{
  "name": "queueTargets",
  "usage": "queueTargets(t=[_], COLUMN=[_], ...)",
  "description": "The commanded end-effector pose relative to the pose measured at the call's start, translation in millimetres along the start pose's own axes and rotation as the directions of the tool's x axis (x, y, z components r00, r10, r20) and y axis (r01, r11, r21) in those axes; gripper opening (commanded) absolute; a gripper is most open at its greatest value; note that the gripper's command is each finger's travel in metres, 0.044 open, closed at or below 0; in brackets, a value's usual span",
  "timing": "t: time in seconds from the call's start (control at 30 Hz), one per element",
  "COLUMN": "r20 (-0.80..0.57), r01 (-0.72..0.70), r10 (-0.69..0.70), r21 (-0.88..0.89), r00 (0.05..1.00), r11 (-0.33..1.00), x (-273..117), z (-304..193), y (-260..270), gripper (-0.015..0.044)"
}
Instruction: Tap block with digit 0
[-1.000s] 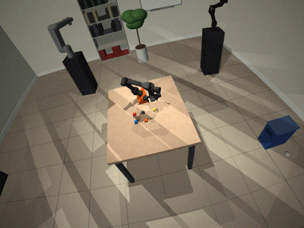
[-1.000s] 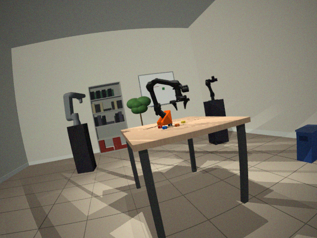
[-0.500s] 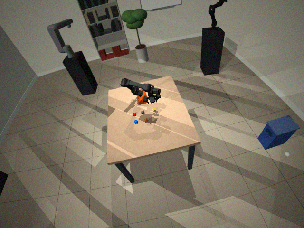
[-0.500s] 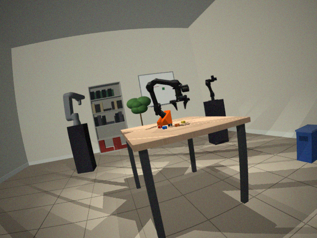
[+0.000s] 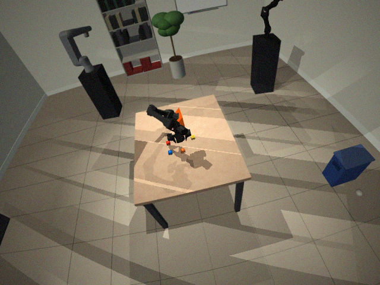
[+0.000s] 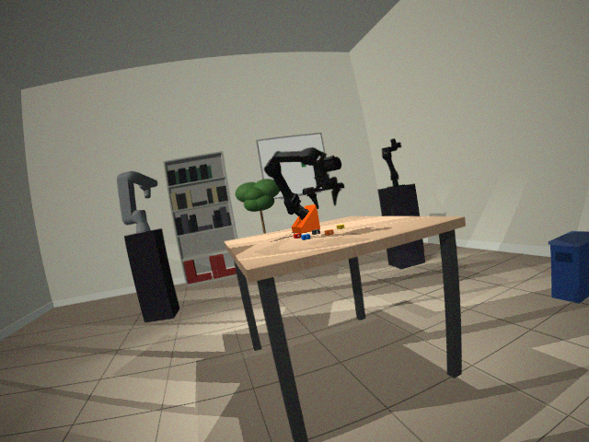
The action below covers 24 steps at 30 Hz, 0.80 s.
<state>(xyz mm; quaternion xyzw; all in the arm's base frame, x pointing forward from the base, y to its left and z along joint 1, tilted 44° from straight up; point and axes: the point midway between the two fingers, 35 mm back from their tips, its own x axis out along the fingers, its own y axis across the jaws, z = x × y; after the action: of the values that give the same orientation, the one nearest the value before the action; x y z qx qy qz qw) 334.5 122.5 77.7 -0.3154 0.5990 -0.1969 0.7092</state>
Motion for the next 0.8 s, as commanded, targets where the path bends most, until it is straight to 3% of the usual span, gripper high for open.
queueTargets(t=[0.0, 0.5, 0.77], r20=[0.007, 0.007, 0.008], r01=[0.002, 0.002, 0.006], r10=[-0.002, -0.002, -0.006], r21=[-0.009, -0.009, -0.008], r00=[1.0, 1.0, 1.0], r11=[1.0, 1.0, 1.0], x=[-1.8, -1.8, 79.0], z=[1.7, 1.7, 2.4], y=[-0.5, -0.5, -1.6], gripper=[0.04, 0.04, 0.019])
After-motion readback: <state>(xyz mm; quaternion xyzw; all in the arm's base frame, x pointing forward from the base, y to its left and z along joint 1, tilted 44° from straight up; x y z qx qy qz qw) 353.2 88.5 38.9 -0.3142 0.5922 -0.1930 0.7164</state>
